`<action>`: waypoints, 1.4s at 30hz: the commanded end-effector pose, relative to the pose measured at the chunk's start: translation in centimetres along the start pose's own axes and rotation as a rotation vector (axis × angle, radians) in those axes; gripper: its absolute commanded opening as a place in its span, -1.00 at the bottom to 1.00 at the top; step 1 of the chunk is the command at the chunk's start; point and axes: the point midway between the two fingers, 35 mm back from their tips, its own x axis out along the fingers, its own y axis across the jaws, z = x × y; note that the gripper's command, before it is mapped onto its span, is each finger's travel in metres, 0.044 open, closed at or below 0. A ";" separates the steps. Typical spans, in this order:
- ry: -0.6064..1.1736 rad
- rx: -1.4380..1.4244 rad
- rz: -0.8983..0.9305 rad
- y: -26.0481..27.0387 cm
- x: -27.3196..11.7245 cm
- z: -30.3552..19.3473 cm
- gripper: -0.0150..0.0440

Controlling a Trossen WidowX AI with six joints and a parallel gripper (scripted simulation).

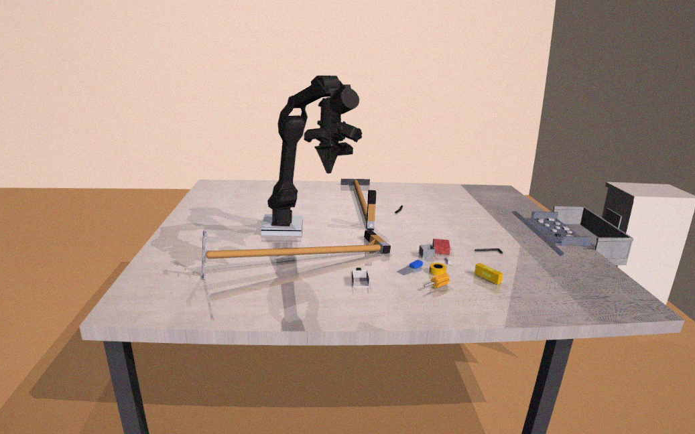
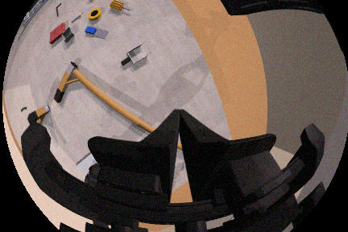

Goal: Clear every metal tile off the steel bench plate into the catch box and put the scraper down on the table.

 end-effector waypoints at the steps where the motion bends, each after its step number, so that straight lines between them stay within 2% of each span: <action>1: 0.006 -0.030 0.039 1.5 0.8 0.9 -0.49; 22: 0.001 -0.216 0.206 10.3 2.0 4.7 -0.49; 42: 0.024 -0.398 0.347 19.4 2.1 6.3 -0.49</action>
